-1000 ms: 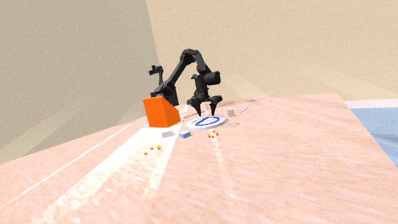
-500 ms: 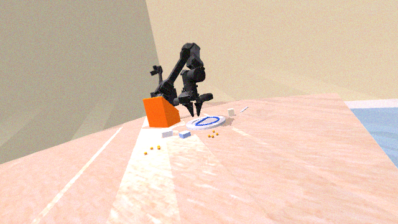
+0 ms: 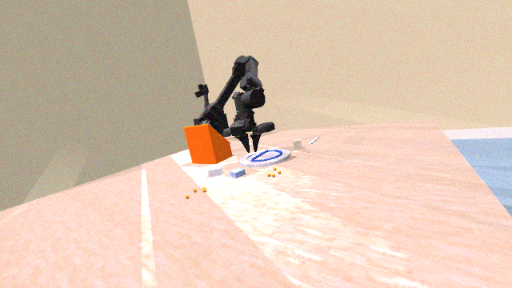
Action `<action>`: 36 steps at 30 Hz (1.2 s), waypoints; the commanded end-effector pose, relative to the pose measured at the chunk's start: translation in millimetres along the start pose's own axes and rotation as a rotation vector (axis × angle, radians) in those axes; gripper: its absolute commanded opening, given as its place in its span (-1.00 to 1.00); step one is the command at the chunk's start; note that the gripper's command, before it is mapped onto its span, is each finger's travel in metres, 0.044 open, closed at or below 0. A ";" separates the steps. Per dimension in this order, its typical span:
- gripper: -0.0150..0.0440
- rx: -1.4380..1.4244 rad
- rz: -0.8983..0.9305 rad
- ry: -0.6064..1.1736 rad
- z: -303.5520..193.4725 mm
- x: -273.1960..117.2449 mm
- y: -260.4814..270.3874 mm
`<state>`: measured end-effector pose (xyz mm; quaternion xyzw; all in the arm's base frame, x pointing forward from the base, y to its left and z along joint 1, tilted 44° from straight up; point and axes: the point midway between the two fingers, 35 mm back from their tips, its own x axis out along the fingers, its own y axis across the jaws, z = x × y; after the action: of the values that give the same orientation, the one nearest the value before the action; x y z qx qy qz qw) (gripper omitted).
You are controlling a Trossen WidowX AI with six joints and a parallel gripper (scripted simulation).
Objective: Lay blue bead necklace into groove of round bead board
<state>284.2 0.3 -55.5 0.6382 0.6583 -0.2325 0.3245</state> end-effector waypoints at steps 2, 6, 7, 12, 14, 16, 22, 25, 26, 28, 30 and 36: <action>-0.08 0.007 -0.001 0.005 -0.2 8.5 -1.2; -0.08 0.007 -0.001 0.005 0.0 15.0 -1.5; -0.08 0.007 -0.002 0.006 0.0 16.7 -1.5; -0.08 0.006 -0.002 0.007 0.0 24.8 -2.1; -0.08 0.006 -0.002 0.007 -0.1 27.7 -2.3; -0.08 0.006 -0.002 0.008 -0.1 28.8 -2.4; -0.26 -0.001 -0.001 0.003 0.6 26.5 -0.6; -0.49 -0.001 -0.001 0.003 0.6 26.5 -0.6; -0.49 -0.001 -0.001 0.003 0.6 26.5 -0.6; -0.49 -0.001 -0.001 0.003 0.6 26.5 -0.6; -0.49 -0.001 -0.001 0.003 0.6 26.5 -0.6; -0.49 -0.001 -0.001 0.003 0.6 26.5 -0.6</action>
<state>284.2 18.3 -75.5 0.6380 0.6592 -0.2316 0.3237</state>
